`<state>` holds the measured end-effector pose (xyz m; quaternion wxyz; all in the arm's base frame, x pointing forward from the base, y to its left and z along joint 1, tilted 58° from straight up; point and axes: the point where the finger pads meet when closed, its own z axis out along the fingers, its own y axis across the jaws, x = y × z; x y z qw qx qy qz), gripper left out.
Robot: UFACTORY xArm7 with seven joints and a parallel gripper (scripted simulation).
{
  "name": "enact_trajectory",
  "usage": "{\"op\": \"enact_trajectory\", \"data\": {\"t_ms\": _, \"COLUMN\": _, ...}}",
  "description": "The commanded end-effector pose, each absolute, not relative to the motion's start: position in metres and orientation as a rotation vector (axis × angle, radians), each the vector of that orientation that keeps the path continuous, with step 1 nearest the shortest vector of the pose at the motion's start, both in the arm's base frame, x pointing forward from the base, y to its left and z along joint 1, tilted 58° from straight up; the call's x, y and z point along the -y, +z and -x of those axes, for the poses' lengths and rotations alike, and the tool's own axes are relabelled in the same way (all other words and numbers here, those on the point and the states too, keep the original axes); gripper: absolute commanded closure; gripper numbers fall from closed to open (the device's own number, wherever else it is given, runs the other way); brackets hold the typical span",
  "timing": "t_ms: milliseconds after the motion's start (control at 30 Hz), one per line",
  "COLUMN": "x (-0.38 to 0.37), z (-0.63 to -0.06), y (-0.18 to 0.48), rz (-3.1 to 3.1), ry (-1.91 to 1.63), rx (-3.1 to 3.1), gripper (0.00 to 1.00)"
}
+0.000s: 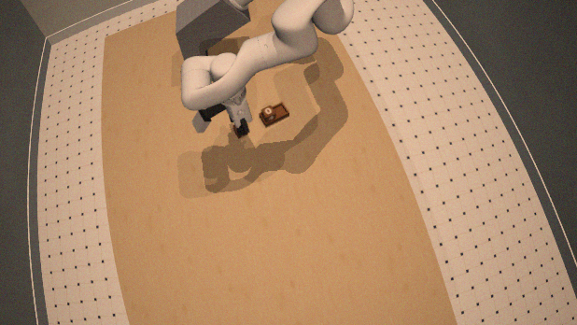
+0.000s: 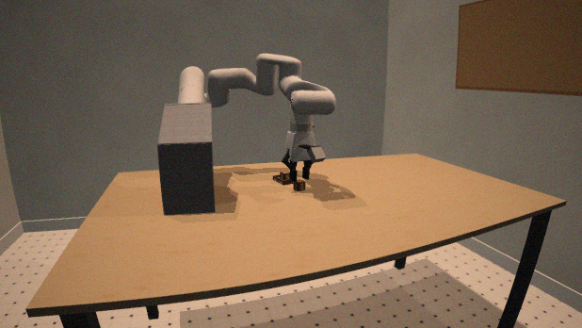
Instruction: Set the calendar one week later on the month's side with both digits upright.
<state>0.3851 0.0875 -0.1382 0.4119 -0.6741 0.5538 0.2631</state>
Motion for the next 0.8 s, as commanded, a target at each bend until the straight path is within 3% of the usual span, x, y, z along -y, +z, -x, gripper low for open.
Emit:
{"op": "enact_trajectory", "data": {"t_ms": 0, "x": -0.089, "z": -0.386, "y": -0.140, "rz": 1.696, "ry": 0.659, "rx": -1.395, "gripper": 0.51}}
{"op": "enact_trajectory", "data": {"t_ms": 767, "x": -0.108, "z": -0.388, "y": -0.152, "rz": 1.696, "ry": 0.659, "rx": -1.395, "gripper": 0.51}}
